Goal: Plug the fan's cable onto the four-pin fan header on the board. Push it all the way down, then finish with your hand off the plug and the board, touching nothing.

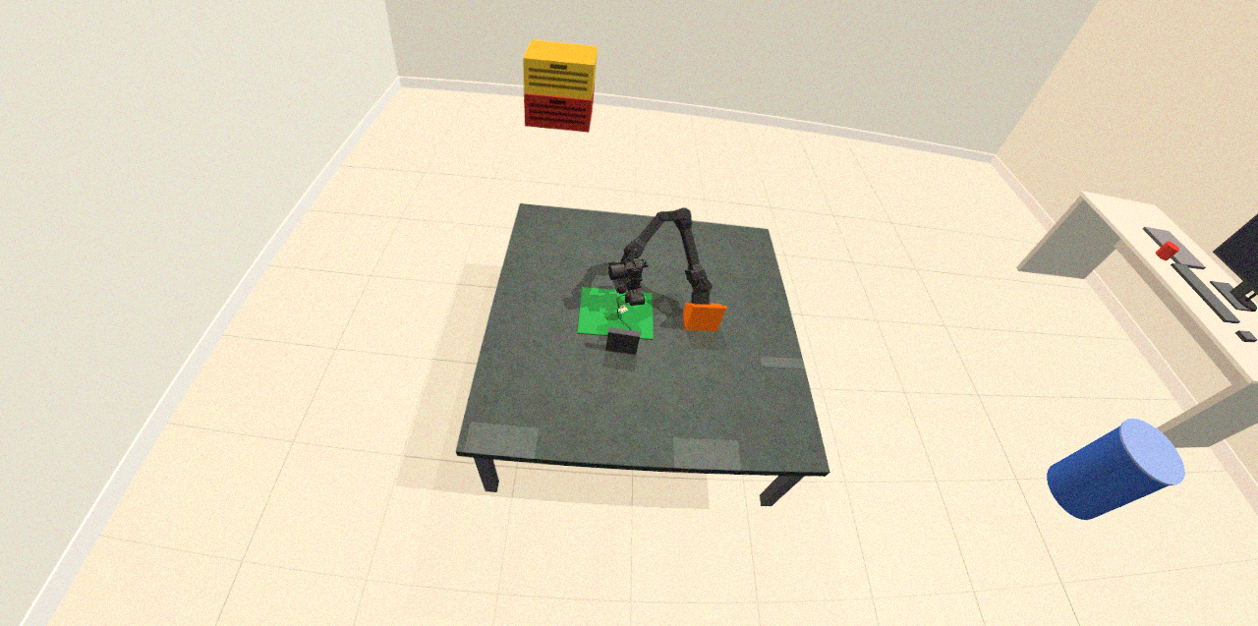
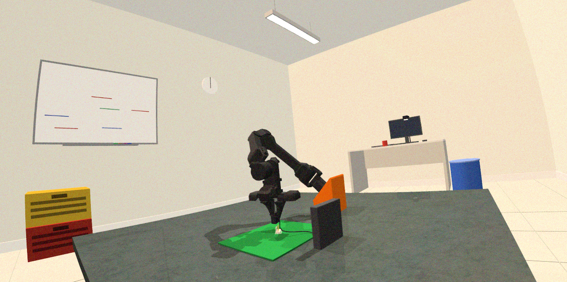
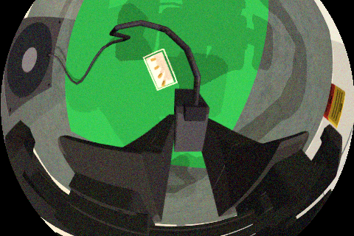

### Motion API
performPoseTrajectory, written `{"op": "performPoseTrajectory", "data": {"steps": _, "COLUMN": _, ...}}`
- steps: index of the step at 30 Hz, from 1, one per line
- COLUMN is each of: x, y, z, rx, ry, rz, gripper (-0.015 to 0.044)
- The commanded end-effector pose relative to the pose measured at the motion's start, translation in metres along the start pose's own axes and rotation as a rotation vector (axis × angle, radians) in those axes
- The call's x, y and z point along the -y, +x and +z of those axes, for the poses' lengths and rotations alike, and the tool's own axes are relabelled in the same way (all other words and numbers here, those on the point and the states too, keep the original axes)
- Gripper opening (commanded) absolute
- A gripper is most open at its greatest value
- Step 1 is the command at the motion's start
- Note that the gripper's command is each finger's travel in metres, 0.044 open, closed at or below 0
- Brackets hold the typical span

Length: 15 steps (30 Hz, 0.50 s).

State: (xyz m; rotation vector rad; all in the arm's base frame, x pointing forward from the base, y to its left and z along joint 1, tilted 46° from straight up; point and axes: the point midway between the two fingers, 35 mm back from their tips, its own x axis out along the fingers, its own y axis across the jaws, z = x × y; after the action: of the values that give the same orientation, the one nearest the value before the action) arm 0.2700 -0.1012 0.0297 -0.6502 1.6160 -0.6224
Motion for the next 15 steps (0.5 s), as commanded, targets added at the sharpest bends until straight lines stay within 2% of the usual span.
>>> {"op": "performPoseTrajectory", "data": {"steps": 1, "x": 0.001, "y": -0.025, "z": 0.003, "rx": 0.022, "ry": 0.012, "rz": 0.002, "gripper": 0.0}}
{"op": "performPoseTrajectory", "data": {"steps": 6, "x": -0.001, "y": -0.024, "z": 0.005, "rx": 0.022, "ry": -0.009, "rz": 0.002, "gripper": 0.0}}
{"op": "performPoseTrajectory", "data": {"steps": 15, "x": -0.017, "y": -0.024, "z": 0.025, "rx": 0.023, "ry": -0.298, "rz": -0.001, "gripper": 0.0}}
